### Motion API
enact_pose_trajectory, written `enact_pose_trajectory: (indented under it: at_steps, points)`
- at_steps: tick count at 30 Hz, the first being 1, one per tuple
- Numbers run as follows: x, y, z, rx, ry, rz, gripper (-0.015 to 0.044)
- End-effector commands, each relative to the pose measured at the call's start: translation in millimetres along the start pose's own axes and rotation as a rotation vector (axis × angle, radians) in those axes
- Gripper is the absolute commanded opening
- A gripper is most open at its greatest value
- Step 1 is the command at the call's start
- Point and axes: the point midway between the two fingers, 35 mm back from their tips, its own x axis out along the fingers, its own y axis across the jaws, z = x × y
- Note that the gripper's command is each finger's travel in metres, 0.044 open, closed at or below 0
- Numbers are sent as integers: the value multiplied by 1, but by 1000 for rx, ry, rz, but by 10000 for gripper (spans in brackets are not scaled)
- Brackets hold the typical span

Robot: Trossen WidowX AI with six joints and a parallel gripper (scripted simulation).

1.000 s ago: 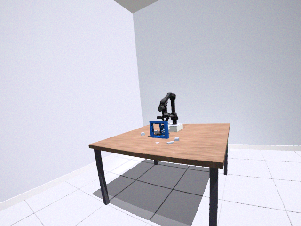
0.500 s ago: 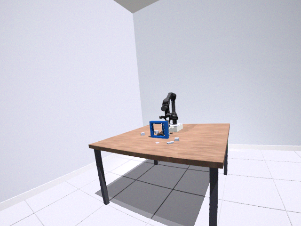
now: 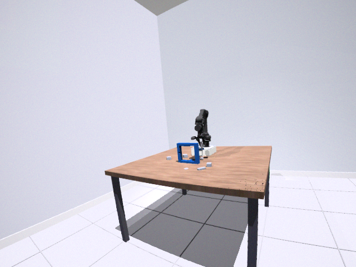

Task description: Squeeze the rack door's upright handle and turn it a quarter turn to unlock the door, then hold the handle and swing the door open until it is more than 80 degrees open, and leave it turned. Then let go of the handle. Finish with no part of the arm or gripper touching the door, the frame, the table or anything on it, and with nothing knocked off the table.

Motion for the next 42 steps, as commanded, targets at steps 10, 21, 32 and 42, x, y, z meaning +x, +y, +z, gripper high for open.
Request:
enact_pose_trajectory:
  at_steps: [10, 21, 32, 42]
  points:
    - [0, 22, 8, 184, -5, 3, 9]
    - [0, 42, 18, 339, -5, 5, 9]
    - [-1, 60, 31, 502, -5, 7, 9]
    - [-1, 69, 39, 582, -5, 8, 9]
